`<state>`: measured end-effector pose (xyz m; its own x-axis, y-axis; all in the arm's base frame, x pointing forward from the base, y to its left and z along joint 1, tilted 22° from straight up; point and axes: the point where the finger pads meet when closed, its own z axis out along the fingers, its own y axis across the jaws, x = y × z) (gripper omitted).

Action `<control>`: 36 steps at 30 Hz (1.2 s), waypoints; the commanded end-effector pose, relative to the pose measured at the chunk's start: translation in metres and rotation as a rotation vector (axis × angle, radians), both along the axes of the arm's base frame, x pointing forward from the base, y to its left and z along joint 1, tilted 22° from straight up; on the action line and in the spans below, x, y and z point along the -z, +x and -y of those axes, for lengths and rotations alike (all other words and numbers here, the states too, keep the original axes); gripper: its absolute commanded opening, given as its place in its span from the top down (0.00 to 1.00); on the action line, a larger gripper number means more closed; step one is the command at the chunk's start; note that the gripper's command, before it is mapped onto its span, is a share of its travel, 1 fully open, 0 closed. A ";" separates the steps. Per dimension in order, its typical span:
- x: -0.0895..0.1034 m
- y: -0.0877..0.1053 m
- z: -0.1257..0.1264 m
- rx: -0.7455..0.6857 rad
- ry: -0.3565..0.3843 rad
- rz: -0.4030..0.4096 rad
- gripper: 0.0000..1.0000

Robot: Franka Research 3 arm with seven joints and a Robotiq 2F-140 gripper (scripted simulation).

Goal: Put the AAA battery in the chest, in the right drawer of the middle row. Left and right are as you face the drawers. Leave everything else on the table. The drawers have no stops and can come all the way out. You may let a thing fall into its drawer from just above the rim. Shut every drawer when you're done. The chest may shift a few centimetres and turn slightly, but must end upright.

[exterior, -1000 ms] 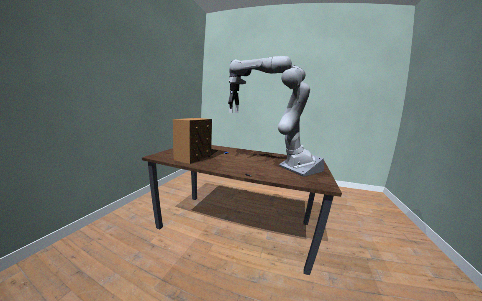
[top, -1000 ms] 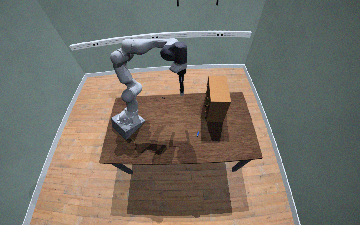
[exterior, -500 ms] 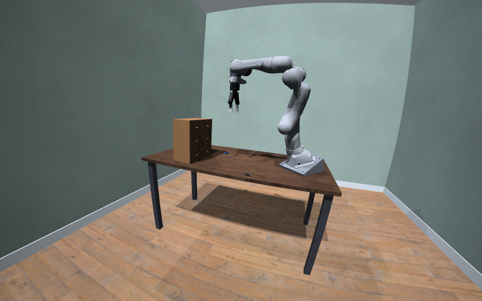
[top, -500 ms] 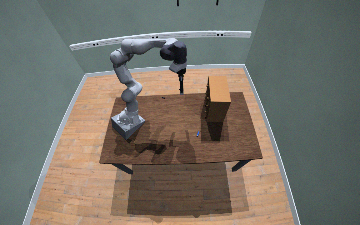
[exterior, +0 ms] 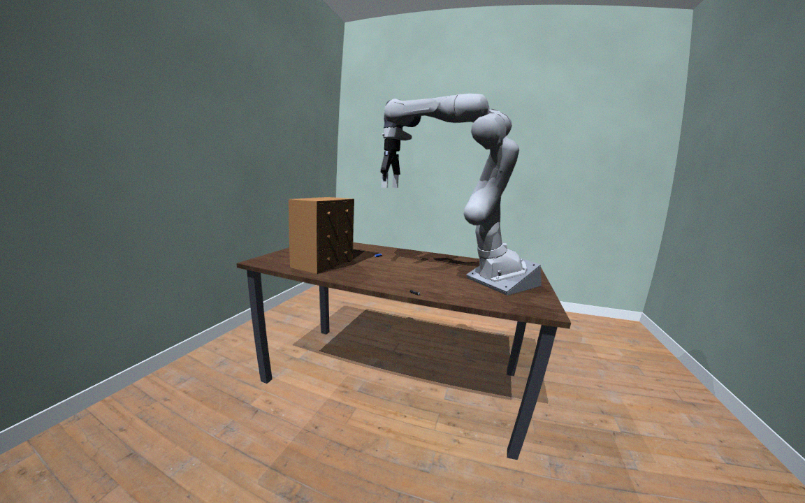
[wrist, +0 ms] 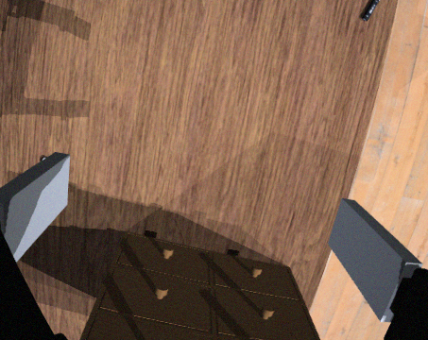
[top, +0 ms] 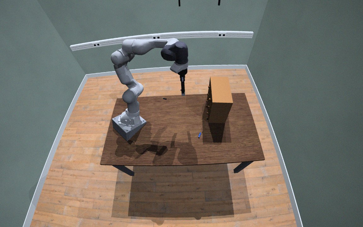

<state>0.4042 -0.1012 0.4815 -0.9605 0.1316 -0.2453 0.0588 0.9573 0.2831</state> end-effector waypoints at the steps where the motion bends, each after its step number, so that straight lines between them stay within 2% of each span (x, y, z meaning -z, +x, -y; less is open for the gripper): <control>1: 0.000 0.001 -0.001 0.008 0.004 0.002 0.00; 27: 0.001 0.001 0.000 0.005 0.001 0.000 0.00; 29: 0.020 0.010 -0.006 0.018 0.008 -0.003 0.00; 31: 0.058 0.025 -0.017 0.048 0.018 -0.011 0.00; 32: 0.058 0.025 -0.017 0.048 0.018 -0.011 0.00; 34: 0.077 0.031 -0.023 0.063 0.022 -0.015 0.00; 36: 0.077 0.031 -0.023 0.063 0.022 -0.015 0.00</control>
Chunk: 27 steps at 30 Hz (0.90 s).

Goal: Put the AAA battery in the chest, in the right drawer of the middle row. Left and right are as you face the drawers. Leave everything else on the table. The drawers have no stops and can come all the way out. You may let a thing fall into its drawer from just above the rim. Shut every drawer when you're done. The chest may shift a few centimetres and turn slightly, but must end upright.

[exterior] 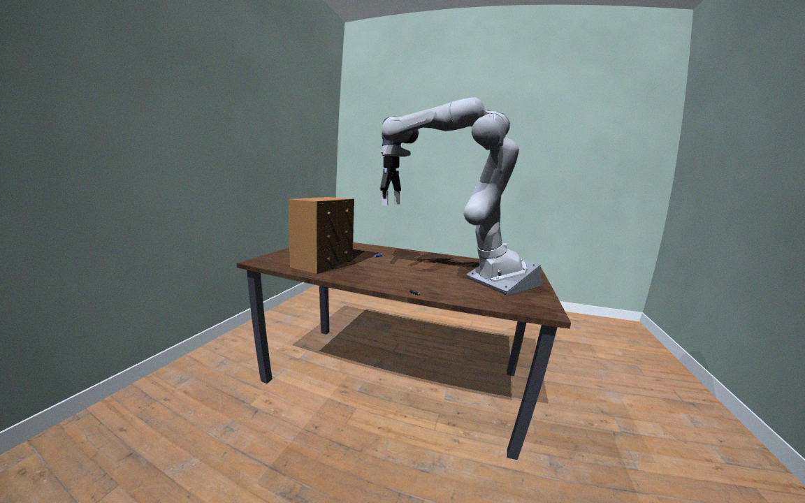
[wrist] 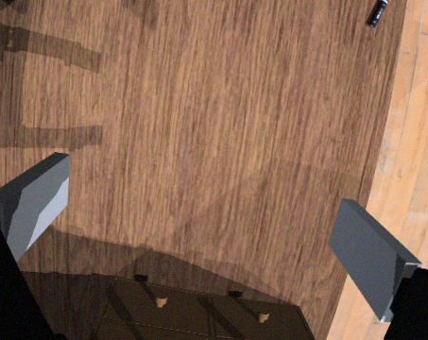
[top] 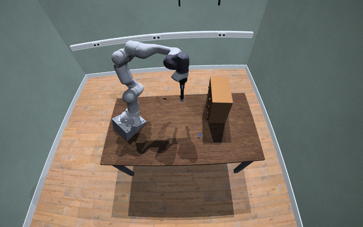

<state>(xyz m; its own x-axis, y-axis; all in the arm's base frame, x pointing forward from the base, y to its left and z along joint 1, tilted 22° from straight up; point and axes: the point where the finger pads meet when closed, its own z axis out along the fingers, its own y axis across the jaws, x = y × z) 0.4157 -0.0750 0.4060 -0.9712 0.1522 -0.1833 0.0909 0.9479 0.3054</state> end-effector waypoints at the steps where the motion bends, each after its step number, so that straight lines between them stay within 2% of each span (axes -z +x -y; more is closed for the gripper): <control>1: 0.009 0.021 0.002 0.054 -0.007 0.042 0.00; 4: 0.022 0.024 -0.002 0.065 -0.006 0.039 0.00; 11: 0.021 0.030 -0.004 0.060 -0.003 0.063 0.00; 15: 0.013 0.054 -0.011 0.039 0.010 0.163 0.00; 17: 0.013 0.054 -0.011 0.039 0.010 0.163 0.00; 21: -0.005 0.096 -0.023 0.017 0.039 0.352 0.00; 23: -0.005 0.096 -0.023 0.017 0.039 0.352 0.00; 26: -0.013 0.114 -0.028 0.017 0.053 0.441 0.00; 27: -0.013 0.114 -0.028 0.017 0.053 0.441 0.00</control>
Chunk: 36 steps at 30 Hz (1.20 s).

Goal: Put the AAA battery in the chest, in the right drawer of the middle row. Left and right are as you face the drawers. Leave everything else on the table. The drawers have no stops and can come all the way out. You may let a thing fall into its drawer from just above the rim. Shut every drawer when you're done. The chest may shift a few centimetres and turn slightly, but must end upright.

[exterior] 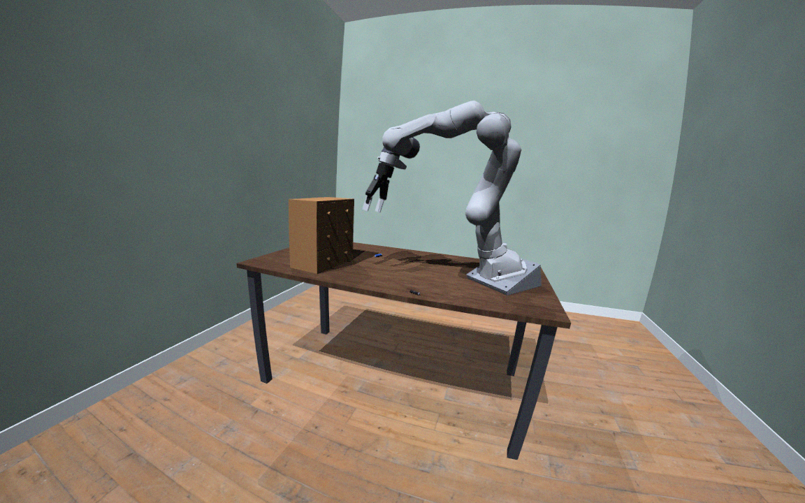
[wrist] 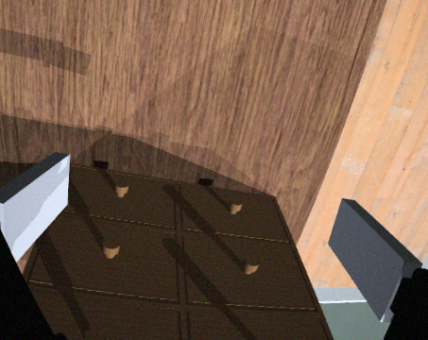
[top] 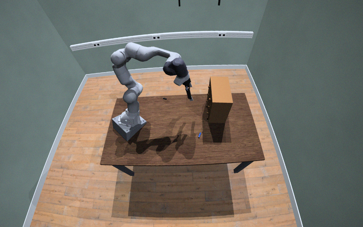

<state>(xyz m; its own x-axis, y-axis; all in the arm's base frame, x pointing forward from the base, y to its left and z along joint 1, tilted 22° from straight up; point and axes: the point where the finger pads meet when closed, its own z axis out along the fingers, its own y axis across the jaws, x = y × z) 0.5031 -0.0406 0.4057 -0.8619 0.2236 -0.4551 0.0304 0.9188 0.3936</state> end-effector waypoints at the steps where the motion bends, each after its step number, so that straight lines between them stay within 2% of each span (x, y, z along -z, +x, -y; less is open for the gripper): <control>1: -0.015 0.029 0.006 -0.024 -0.026 0.148 0.00; 18: -0.027 0.069 0.002 0.027 0.006 0.363 0.00; 26: -0.024 0.078 0.004 0.062 0.011 0.421 0.00; 36: -0.009 0.086 0.009 0.121 0.007 0.477 0.00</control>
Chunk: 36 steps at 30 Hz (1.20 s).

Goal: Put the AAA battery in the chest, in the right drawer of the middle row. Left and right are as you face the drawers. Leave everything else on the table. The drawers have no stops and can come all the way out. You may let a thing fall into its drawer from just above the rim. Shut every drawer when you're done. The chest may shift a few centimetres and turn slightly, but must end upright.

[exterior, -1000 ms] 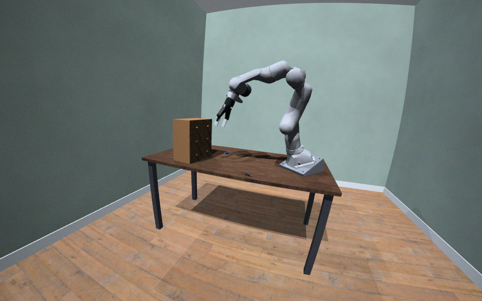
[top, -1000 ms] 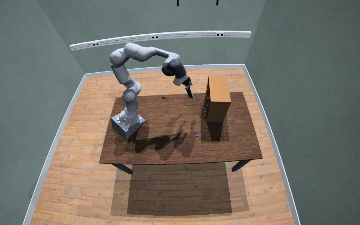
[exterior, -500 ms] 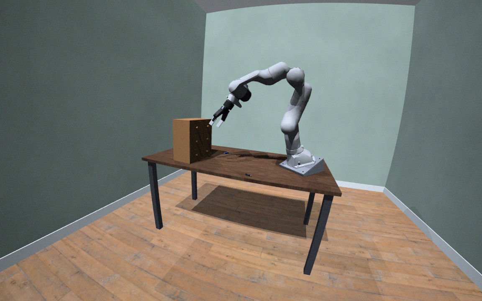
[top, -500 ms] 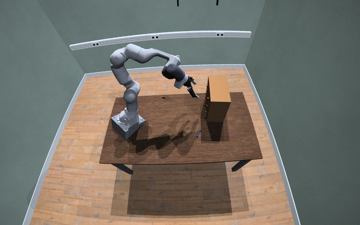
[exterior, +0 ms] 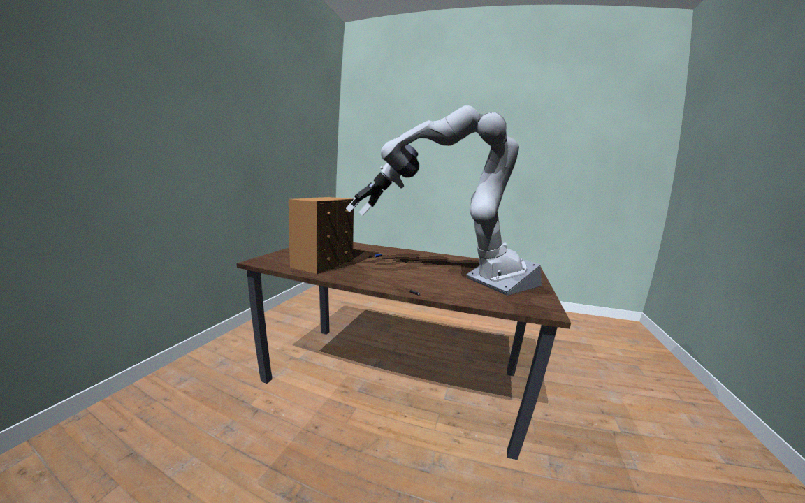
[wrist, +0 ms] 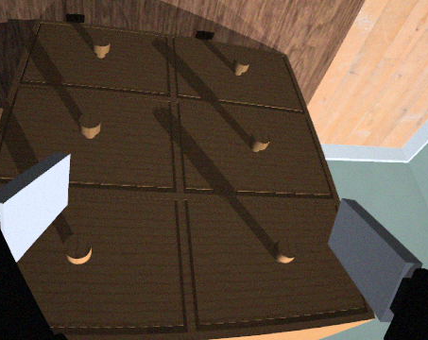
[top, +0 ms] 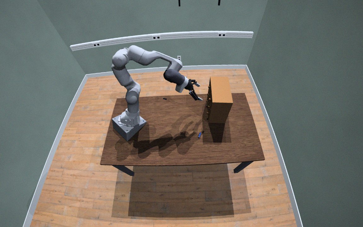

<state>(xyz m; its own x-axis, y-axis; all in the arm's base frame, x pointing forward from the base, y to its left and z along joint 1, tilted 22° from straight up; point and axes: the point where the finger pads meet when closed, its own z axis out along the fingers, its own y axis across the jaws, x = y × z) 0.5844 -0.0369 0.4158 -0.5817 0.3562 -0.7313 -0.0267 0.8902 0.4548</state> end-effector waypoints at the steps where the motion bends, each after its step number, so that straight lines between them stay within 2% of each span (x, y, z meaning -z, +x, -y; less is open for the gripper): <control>1: 0.002 0.005 0.014 0.015 -0.062 0.073 0.00; 20: 0.030 0.005 0.021 0.084 -0.077 0.091 0.00; 36: 0.044 0.002 0.023 0.111 -0.089 0.087 0.00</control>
<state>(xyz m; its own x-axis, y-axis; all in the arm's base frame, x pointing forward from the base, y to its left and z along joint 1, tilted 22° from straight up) 0.5877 -0.0569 0.3766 -0.4900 0.3905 -0.7794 0.0533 0.9058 0.4203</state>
